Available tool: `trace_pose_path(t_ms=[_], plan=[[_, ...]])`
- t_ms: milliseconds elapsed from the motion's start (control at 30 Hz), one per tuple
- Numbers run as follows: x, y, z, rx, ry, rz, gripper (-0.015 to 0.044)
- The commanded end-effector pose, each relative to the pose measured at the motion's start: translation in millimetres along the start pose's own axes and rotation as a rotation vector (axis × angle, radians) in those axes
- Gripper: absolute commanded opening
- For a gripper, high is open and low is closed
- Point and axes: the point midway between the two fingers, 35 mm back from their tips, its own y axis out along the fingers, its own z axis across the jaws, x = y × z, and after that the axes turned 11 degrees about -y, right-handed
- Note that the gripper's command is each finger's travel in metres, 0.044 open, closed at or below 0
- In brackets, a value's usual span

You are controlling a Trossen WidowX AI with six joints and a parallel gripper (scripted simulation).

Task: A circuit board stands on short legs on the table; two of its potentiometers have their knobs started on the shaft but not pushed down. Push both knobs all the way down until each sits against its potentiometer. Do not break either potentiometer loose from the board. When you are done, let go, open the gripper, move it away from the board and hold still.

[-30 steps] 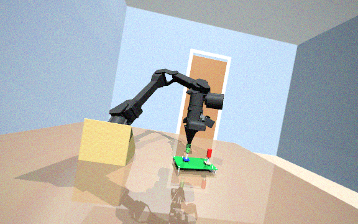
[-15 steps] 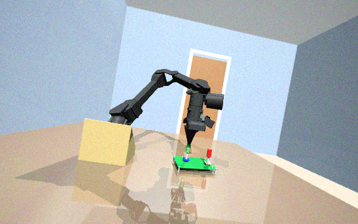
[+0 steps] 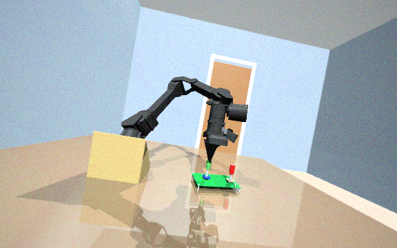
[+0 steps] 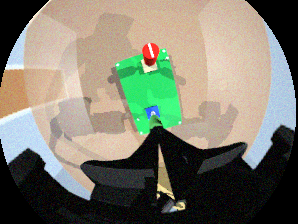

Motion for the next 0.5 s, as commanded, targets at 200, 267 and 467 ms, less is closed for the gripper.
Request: trace_pose_path(t_ms=[200,267,467], plan=[[0.1,7.5,1.0,0.007,0.002,-0.001,0.0],[0.1,9.7,1.1,0.007,0.002,-0.001,0.0],[0.1,13.1,1.1,0.007,0.002,-0.001,0.0]])
